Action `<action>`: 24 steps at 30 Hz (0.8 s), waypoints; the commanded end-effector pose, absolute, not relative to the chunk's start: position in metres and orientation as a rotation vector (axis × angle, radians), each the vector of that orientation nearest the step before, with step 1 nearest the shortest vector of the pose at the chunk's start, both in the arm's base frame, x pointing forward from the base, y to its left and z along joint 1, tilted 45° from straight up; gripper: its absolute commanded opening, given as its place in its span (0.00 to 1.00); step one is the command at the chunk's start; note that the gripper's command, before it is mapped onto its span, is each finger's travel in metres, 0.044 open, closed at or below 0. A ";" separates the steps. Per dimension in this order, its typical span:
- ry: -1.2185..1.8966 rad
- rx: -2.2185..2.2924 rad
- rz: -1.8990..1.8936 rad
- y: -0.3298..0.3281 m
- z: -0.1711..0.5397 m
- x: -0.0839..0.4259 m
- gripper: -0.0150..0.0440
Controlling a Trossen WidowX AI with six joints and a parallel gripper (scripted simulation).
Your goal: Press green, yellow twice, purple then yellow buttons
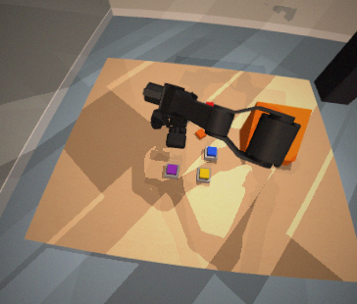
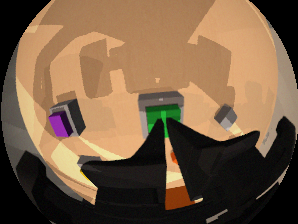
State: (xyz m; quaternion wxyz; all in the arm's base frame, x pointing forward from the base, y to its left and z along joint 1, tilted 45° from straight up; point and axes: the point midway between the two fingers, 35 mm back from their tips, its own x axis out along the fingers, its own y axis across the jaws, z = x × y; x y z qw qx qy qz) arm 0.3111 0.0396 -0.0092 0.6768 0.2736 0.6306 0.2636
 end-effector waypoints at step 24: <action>1.425 0.621 0.593 0.044 -0.015 0.309 0.29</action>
